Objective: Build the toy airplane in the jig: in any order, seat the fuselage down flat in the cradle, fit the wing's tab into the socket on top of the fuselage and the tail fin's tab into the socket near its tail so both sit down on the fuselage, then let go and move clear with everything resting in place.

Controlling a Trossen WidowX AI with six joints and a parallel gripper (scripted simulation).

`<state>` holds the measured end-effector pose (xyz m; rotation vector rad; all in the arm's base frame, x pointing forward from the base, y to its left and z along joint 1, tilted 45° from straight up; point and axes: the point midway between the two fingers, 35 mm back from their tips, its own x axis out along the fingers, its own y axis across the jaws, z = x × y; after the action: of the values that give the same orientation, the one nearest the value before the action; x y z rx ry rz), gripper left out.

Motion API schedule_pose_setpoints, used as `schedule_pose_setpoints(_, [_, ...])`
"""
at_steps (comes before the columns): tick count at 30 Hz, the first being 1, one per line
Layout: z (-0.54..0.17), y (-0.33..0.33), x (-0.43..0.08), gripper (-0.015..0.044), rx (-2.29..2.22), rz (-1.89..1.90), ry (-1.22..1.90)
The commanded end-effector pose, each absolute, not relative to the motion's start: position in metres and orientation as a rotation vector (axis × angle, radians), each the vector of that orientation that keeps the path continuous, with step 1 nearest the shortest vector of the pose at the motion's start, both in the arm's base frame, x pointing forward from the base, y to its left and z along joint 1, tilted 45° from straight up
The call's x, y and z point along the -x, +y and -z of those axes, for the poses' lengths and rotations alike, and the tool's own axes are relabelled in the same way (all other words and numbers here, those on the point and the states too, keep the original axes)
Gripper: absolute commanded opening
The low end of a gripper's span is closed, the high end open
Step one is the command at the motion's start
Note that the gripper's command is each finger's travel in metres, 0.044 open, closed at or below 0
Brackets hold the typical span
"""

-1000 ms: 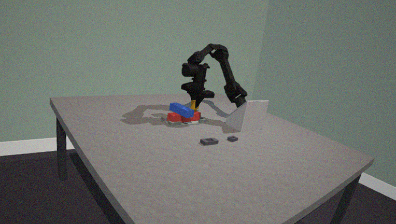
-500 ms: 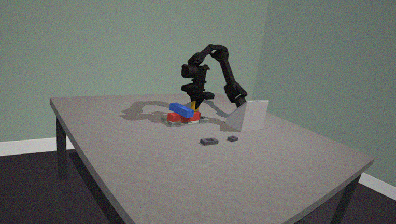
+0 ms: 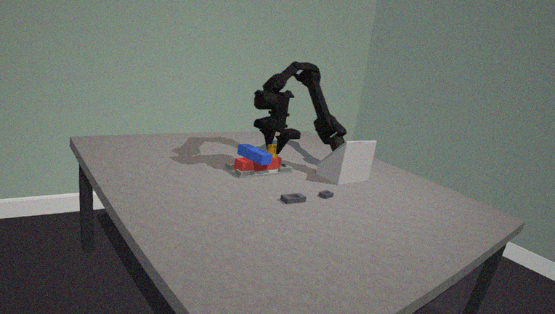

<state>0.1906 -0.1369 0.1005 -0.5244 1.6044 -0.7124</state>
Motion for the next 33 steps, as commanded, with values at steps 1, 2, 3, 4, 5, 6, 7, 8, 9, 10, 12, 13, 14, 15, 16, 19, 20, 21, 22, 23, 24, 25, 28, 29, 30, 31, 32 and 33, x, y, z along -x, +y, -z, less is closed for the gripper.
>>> schedule_pose_setpoints(1, [-0.101, -0.137, -0.191, 0.0260, 0.524, 0.713, 1.604])
schedule_pose_setpoints(2, [-0.101, -0.137, -0.191, 0.0260, 0.524, 0.713, 1.604])
schedule_pose_setpoints(3, [-0.101, -0.137, -0.191, 0.0260, 0.524, 0.713, 1.604])
schedule_pose_setpoints(4, [-0.101, -0.137, -0.191, 0.0260, 0.524, 0.713, 1.604])
schedule_pose_setpoints(5, [-0.101, -0.137, -0.191, 0.0260, 0.524, 0.713, 1.604])
schedule_pose_setpoints(6, [-0.101, -0.137, -0.191, 0.0260, 0.524, 0.713, 1.604])
schedule_pose_setpoints(7, [-0.102, -0.135, -0.192, 0.0260, 0.523, 0.712, 1.604])
schedule_pose_setpoints(8, [-0.107, -0.130, -0.194, 0.0260, 0.522, 0.709, 1.603])
schedule_pose_setpoints(9, [-0.115, -0.121, -0.198, 0.0260, 0.520, 0.705, 1.604])
schedule_pose_setpoints(10, [-0.125, -0.111, -0.201, 0.0260, 0.519, 0.703, 1.604])
schedule_pose_setpoints(12, [-0.146, -0.090, -0.204, 0.0260, 0.521, 0.705, 1.606])
schedule_pose_setpoints(13, [-0.156, -0.081, -0.205, 0.0260, 0.523, 0.708, 1.606])
schedule_pose_setpoints(14, [-0.161, -0.076, -0.205, 0.0260, 0.526, 0.711, 1.606])
schedule_pose_setpoints(15, [-0.163, -0.074, -0.205, 0.0260, 0.526, 0.712, 1.606])
schedule_pose_setpoints(16, [-0.163, -0.074, -0.205, 0.0260, 0.526, 0.712, 1.606])
schedule_pose_setpoints(19, [-0.163, -0.074, -0.208, 0.0260, 0.526, 0.712, 1.606])
schedule_pose_setpoints(20, [-0.163, -0.074, -0.208, 0.0260, 0.526, 0.712, 1.606])
schedule_pose_setpoints(21, [-0.163, -0.074, -0.208, 0.0260, 0.526, 0.712, 1.606])
schedule_pose_setpoints(22, [-0.163, -0.074, -0.208, 0.0260, 0.526, 0.712, 1.606])
schedule_pose_setpoints(23, [-0.163, -0.074, -0.208, 0.0260, 0.526, 0.712, 1.606])
schedule_pose_setpoints(24, [-0.163, -0.074, -0.208, 0.0260, 0.526, 0.712, 1.606])
schedule_pose_setpoints(25, [-0.163, -0.074, -0.208, 0.0260, 0.526, 0.712, 1.606])
schedule_pose_setpoints(28, [-0.164, -0.075, -0.207, 0.0260, 0.526, 0.712, 1.606])
schedule_pose_setpoints(29, [-0.164, -0.075, -0.207, 0.0260, 0.526, 0.712, 1.606])
schedule_pose_setpoints(30, [-0.164, -0.075, -0.207, 0.0260, 0.526, 0.712, 1.606])
schedule_pose_setpoints(31, [-0.164, -0.075, -0.207, 0.0260, 0.526, 0.712, 1.606])
schedule_pose_setpoints(32, [-0.164, -0.075, -0.207, 0.0260, 0.526, 0.712, 1.606])
schedule_pose_setpoints(33, [-0.164, -0.075, -0.207, 0.0260, 0.526, 0.712, 1.606])
